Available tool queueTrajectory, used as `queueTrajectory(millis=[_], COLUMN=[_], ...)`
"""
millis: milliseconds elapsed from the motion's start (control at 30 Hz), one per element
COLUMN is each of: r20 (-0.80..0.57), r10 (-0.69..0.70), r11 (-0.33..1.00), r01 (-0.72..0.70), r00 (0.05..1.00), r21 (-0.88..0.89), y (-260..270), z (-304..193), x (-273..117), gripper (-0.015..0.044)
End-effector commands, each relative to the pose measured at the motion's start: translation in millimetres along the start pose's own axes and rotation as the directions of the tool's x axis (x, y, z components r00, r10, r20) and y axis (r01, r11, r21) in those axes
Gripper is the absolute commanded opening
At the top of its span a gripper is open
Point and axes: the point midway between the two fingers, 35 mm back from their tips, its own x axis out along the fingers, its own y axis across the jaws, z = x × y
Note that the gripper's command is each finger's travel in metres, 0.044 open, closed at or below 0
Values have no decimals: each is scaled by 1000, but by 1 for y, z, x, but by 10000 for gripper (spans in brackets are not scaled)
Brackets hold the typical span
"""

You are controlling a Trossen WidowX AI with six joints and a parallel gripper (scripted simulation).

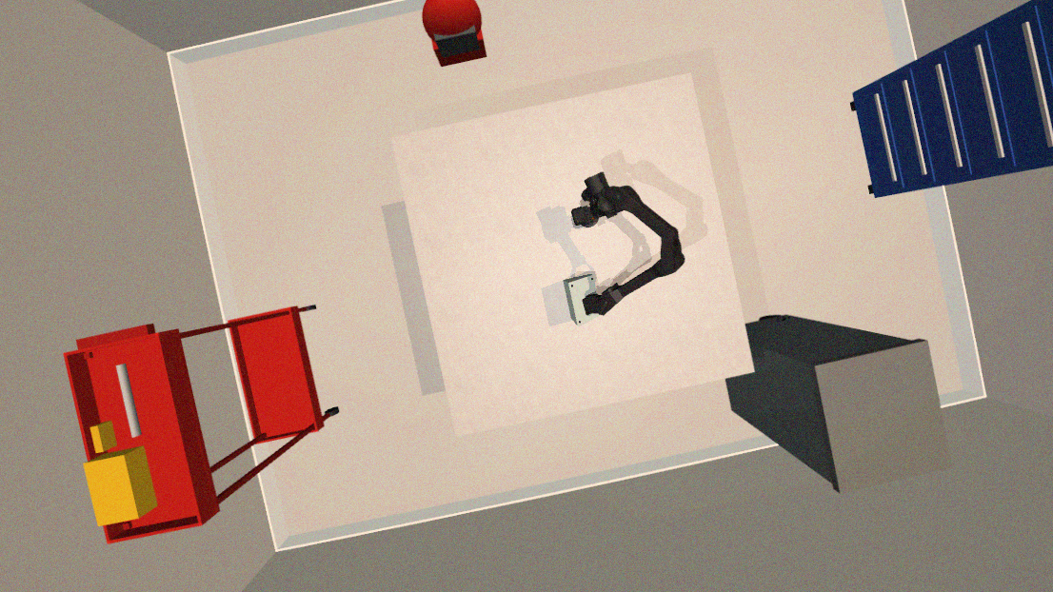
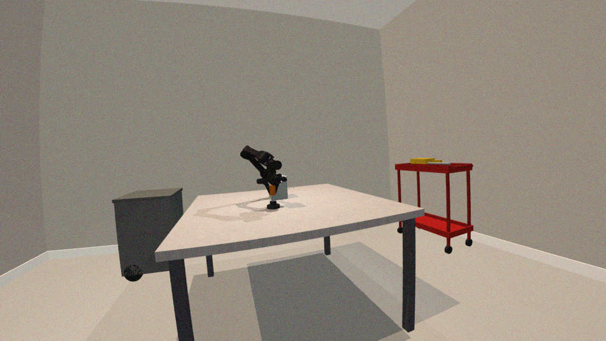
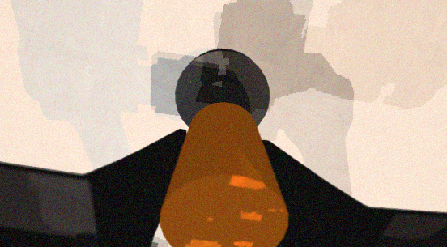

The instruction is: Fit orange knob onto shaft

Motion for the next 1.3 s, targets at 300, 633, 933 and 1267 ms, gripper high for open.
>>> queueTrajectory(millis=[300,633,933,1267], r20=[2,2,2,2], r10=[-4,-4,-4,-5], r11=[943,830,708,707], r01=[3,2,1,1], r00=[1000,1000,1000,1000], r21=[333,558,707,707], y=[-1,0,-1,-1], z=[0,-1,1,1], x=[-1,-1,-1,14], gripper=[0,0,0,0])
